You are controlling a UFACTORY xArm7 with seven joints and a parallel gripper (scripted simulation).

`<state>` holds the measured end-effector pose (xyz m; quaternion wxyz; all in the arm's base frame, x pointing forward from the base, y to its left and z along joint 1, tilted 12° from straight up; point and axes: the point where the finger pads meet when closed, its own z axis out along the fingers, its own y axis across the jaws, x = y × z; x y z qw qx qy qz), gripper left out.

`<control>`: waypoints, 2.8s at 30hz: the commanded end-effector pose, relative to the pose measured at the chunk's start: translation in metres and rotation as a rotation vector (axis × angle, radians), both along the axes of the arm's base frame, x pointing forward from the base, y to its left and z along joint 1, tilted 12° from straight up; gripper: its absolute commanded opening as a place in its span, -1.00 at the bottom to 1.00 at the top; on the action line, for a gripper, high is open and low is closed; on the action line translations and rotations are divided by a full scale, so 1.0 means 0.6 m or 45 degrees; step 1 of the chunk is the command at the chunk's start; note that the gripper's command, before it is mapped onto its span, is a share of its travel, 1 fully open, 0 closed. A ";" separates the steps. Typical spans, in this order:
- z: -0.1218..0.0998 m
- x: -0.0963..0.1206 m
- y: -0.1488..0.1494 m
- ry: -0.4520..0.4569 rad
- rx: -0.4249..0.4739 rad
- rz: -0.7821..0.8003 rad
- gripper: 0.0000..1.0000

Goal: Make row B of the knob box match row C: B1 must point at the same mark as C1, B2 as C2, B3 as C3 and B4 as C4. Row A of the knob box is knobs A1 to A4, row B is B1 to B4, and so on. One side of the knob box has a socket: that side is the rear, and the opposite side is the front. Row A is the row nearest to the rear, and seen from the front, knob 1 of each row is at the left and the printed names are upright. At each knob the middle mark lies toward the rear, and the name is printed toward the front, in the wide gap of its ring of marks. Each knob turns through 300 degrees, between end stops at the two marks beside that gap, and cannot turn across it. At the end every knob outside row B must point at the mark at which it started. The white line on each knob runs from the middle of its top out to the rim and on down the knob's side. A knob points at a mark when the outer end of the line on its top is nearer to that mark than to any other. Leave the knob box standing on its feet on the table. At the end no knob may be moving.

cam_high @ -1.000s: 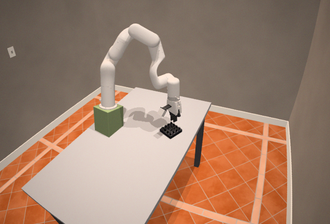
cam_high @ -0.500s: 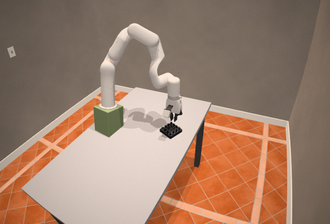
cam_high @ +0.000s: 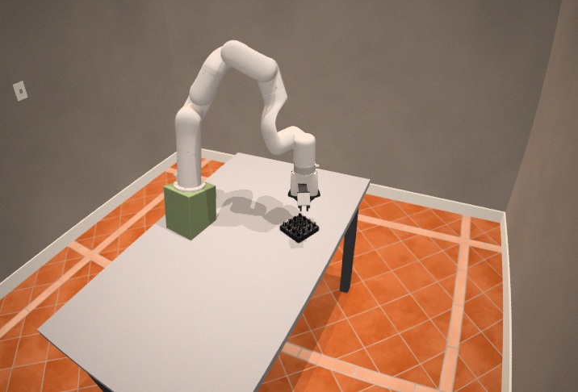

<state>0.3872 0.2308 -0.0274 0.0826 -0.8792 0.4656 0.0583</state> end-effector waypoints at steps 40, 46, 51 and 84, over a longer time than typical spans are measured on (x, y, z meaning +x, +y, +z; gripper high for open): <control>0.024 0.006 -0.001 -0.261 0.041 1.138 -0.61; 0.024 0.006 -0.001 -0.261 0.041 1.138 -0.61; 0.024 0.006 -0.001 -0.261 0.041 1.138 -0.61; 0.014 0.006 0.001 -0.261 0.042 1.138 -0.61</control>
